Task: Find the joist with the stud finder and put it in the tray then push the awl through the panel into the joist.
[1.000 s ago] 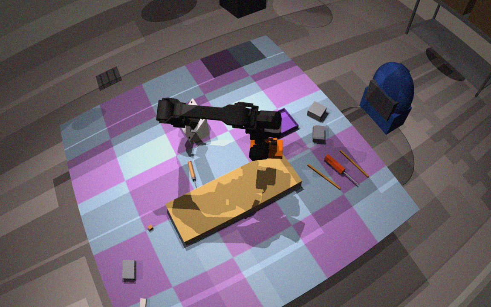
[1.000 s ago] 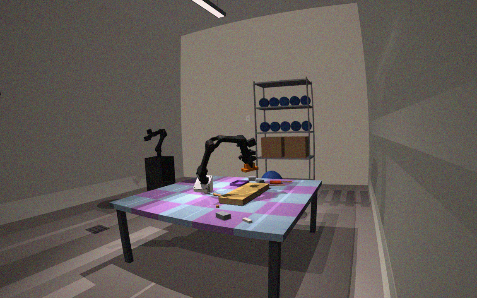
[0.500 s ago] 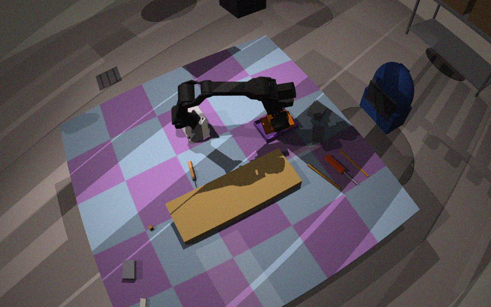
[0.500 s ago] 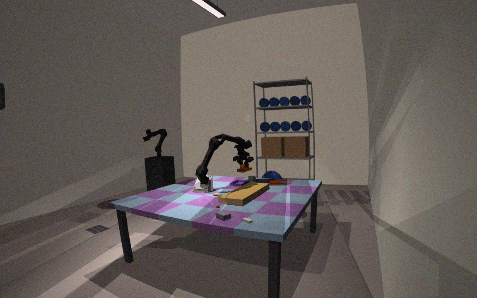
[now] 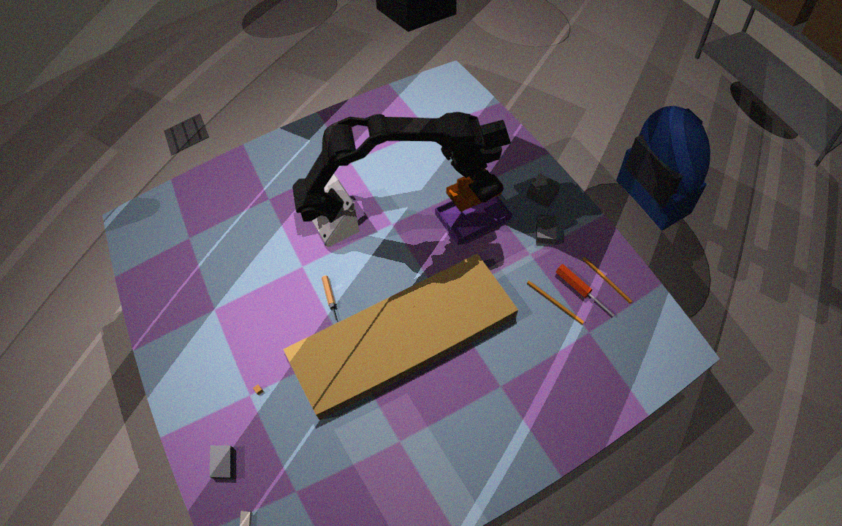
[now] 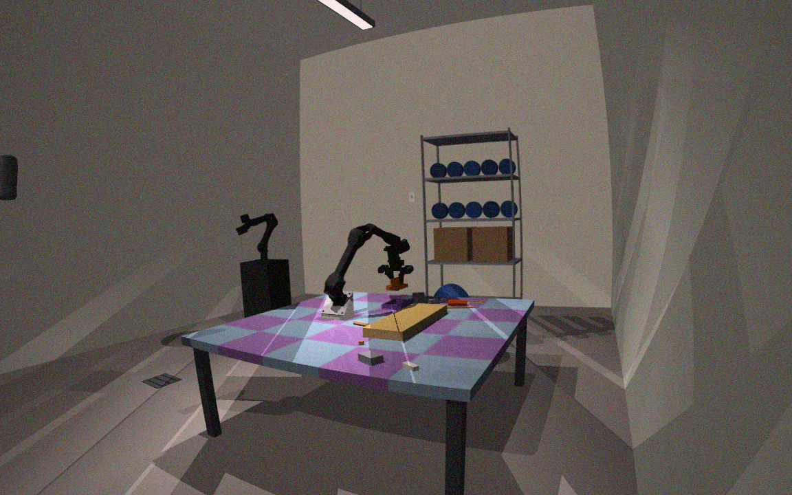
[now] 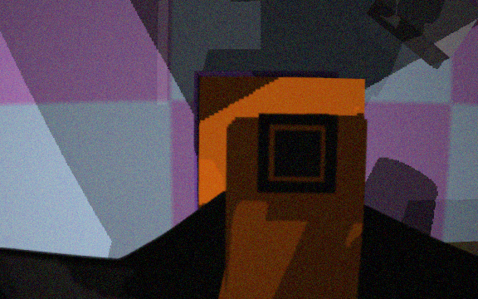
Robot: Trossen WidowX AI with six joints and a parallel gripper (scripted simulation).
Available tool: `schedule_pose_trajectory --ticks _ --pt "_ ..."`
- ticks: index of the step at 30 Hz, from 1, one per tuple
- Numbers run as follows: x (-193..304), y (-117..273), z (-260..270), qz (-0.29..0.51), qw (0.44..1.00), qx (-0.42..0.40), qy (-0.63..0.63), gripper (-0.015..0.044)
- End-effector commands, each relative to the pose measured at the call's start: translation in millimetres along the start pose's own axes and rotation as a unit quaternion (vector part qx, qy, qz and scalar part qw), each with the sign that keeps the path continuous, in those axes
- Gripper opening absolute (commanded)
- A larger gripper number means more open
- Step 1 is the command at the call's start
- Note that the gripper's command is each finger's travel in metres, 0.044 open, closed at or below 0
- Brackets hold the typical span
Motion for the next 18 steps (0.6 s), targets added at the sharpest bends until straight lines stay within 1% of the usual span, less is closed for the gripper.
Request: schedule_pose_trajectory --ticks 1,18 --pt "-3.4 -1.7 0.8 -0.008 1.0 0.0 0.004 0.0" --pt "4.1 -36.5 0.3 -0.007 1.0 0.001 0.004 0.0"
Point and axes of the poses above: the point midway between the two fingers, 35 mm back from their tips, its own y axis back along the fingers, its own z axis across the jaws, x = y × z, the point moved 1 cm from there along y, back along the fingers, and after that the axes turned 10 degrees about y, right-handed, at the moved point
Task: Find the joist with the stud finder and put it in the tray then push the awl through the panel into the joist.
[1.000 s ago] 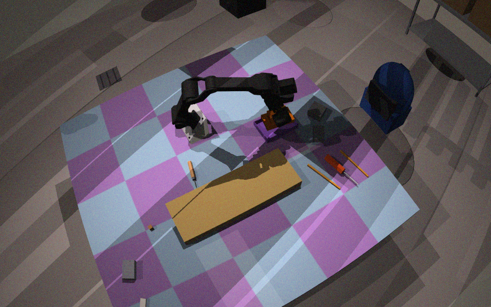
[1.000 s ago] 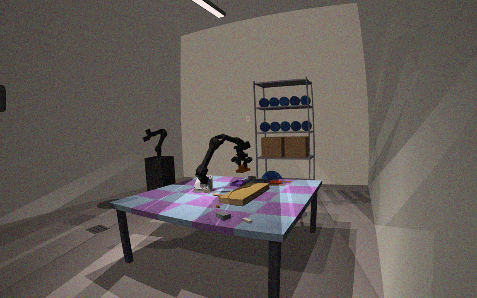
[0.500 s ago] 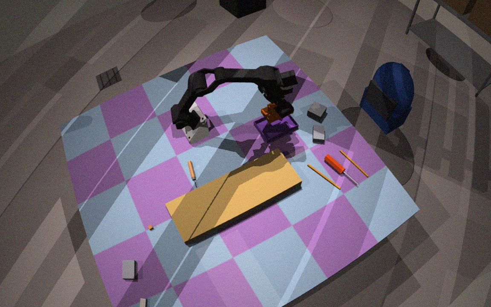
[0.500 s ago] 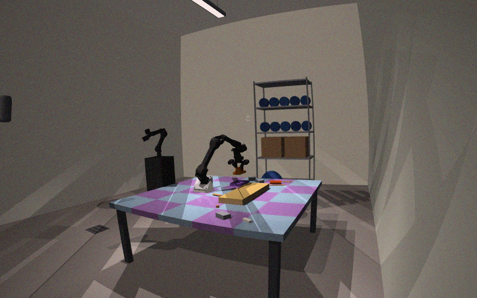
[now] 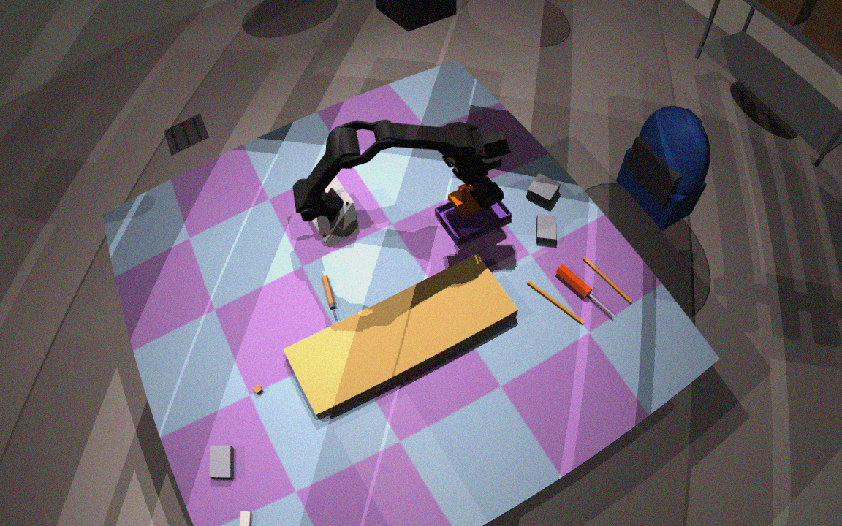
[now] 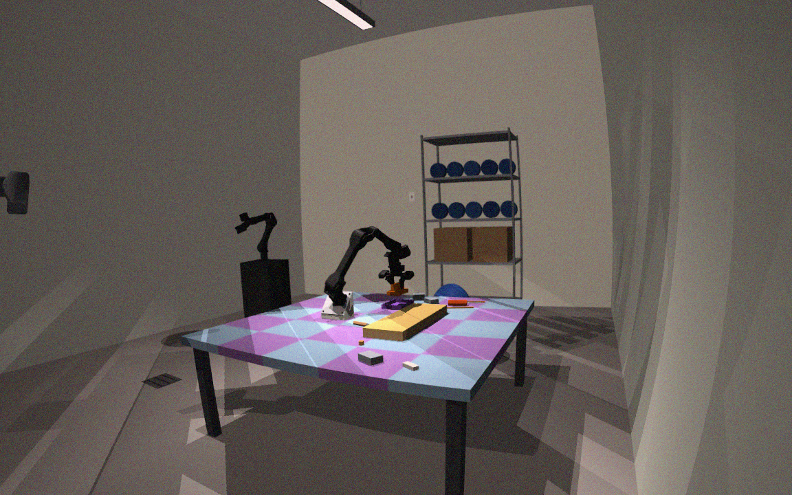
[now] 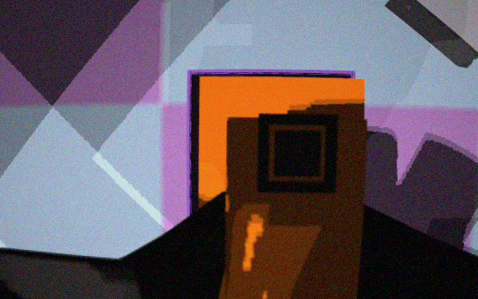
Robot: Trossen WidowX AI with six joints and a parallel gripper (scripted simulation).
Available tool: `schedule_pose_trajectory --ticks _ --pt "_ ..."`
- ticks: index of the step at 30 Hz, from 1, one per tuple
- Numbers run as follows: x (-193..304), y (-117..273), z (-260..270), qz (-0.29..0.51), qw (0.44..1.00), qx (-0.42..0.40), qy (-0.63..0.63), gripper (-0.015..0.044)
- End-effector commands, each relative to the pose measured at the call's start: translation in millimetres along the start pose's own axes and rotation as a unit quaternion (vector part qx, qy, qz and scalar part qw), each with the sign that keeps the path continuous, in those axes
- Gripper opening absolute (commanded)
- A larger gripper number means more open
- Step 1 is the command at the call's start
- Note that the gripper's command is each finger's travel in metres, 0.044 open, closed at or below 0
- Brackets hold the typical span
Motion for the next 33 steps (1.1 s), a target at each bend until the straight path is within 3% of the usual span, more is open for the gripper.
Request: schedule_pose_trajectory --ticks 1,33 --pt "1.6 -7.9 -0.5 -0.002 1.0 0.004 0.002 0.0" --pt "18.6 -60.5 3.0 -0.001 1.0 0.004 0.002 0.0"
Point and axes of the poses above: the point midway between the two fingers, 35 mm back from their tips, its own y axis back along the fingers, its own z axis across the jaws, x = y × z, the point moved 1 cm from there along y, back along the fingers, and after that the axes turned 10 degrees about y, right-handed, at the moved point
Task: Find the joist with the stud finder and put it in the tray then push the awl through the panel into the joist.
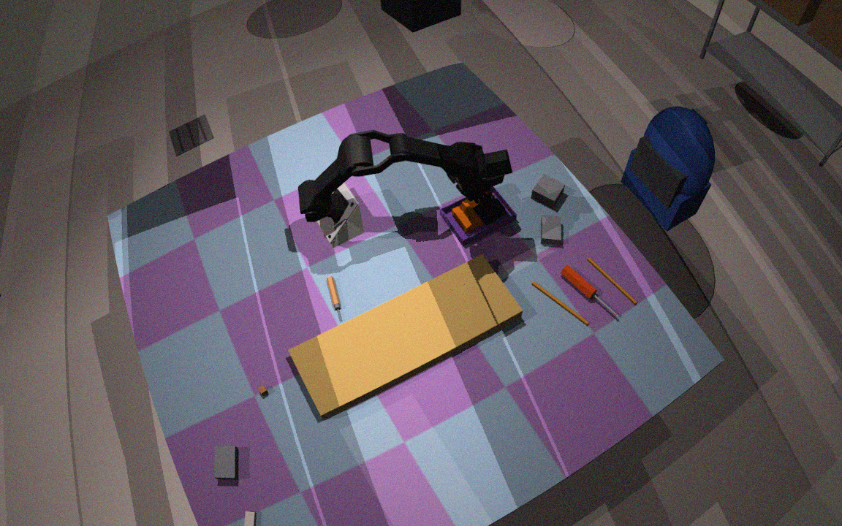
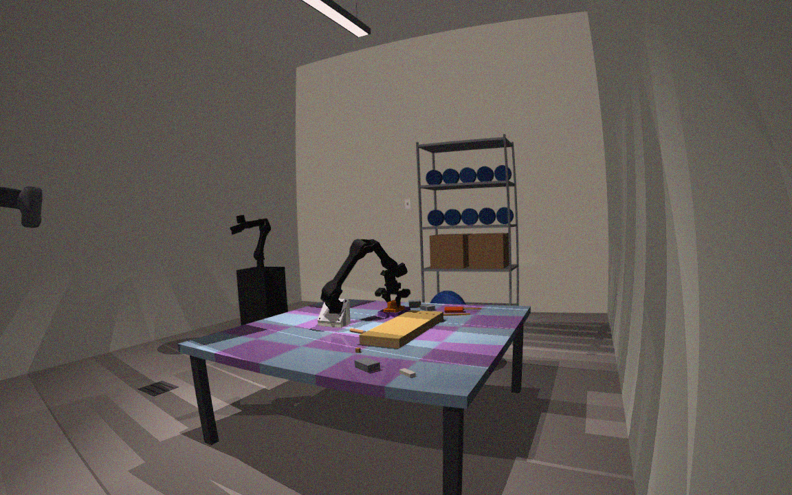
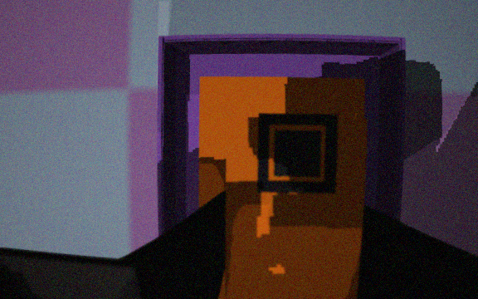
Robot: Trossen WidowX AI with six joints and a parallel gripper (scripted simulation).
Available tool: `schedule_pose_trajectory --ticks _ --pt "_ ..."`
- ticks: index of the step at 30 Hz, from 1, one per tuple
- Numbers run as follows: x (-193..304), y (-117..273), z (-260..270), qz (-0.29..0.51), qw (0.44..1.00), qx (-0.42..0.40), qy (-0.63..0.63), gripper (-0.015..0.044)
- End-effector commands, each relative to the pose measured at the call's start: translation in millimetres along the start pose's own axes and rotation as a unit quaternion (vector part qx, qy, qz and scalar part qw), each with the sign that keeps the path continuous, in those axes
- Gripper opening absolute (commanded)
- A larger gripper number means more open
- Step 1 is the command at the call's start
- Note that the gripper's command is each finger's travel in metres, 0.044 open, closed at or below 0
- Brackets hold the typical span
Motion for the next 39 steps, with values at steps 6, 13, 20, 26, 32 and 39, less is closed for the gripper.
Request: schedule_pose_trajectory --ticks 6,13,20,26,32,39 --pt "2.1 -5.1 1.1 0.002 1.0 -0.001 0.0 0.0079" --pt "2.1 -5.1 1.1 0.002 1.0 -0.001 0.0 0.0262" --pt "-10.8 30.3 -2.8 0.001 1.0 -0.002 0.001 0.044" --pt "-24.3 87.4 -2.1 0.001 1.0 -0.002 0.001 0.044" --pt "11.3 93.7 -21.6 0.003 0.998 0.012 0.061 0.044" --pt "106.8 129.3 -48.2 0.027 0.979 0.025 0.2 0.044"
Point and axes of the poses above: the point midway between the two fingers, 35 mm back from their tips, its own y axis back along the fingers, its own z axis across the jaws, x = y × z, the point moved 1 cm from there along y, back along the fingers, and after that the axes turned 10 degrees about y, right-handed, at the moved point
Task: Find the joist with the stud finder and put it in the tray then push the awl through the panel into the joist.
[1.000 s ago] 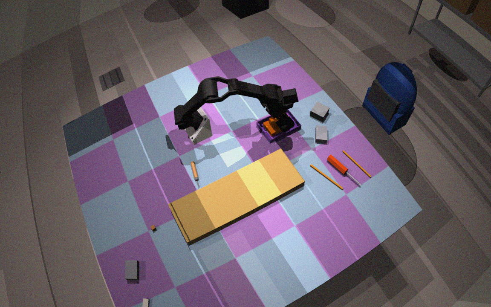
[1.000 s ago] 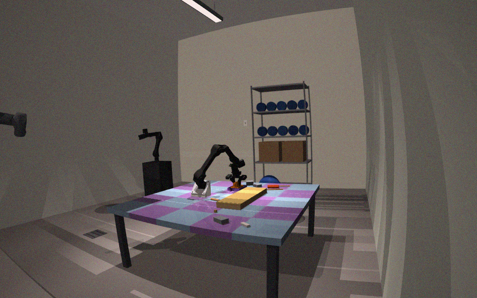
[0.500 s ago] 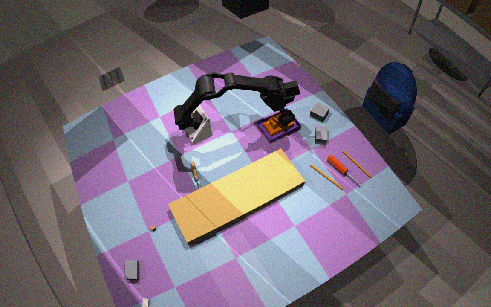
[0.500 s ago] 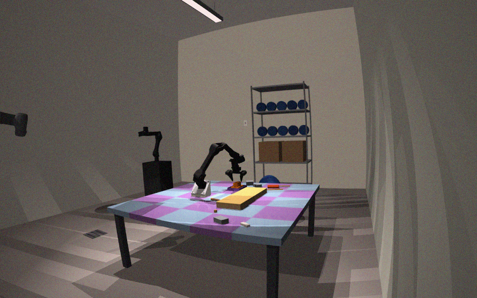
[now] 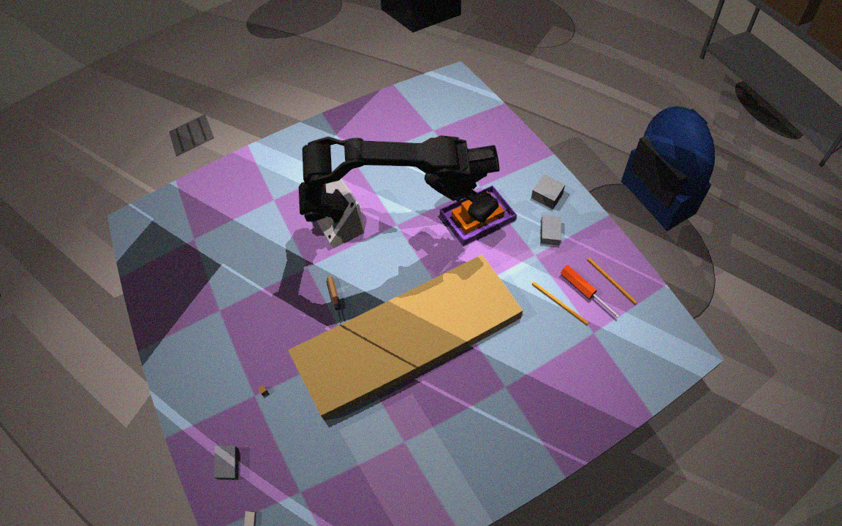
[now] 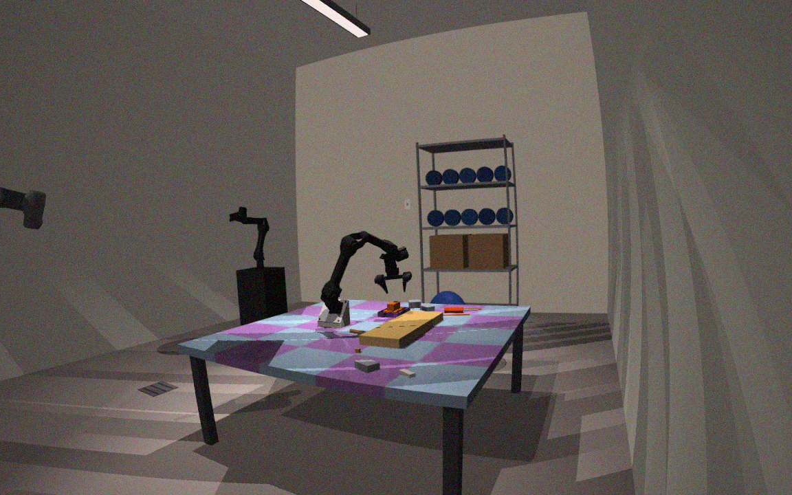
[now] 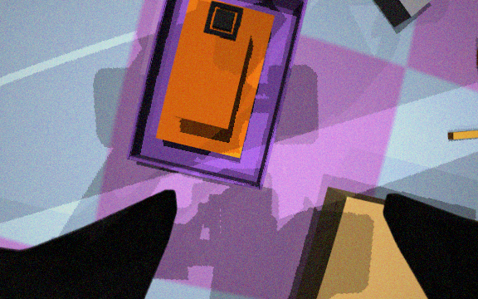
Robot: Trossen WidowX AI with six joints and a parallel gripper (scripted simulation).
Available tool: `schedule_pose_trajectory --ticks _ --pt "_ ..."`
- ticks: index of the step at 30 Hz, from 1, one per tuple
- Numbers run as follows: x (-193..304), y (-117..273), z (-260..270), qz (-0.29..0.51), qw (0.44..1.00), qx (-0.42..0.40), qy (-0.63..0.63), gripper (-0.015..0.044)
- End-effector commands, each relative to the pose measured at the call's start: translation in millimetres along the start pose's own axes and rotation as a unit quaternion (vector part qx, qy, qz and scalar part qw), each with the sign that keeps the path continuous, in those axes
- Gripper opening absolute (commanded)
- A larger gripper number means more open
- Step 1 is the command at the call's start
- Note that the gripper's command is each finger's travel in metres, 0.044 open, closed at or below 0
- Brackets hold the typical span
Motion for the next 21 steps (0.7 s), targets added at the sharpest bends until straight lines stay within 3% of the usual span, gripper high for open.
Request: schedule_pose_trajectory --ticks 1,21 --pt "67.5 21.3 3.5 0.019 0.995 0.009 0.095 0.044" --pt "252.0 33.3 100.7 0.088 0.913 -0.045 0.396 0.044"
Point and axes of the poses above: the point midway between the two fingers, 35 mm back from their tips, its own y axis back along the fingers, its own z axis across the jaws, x = y × z, the point moved 1 cm from there along y, back along the fingers, and after that the axes turned 10 degrees about y, right-handed, at the moved point
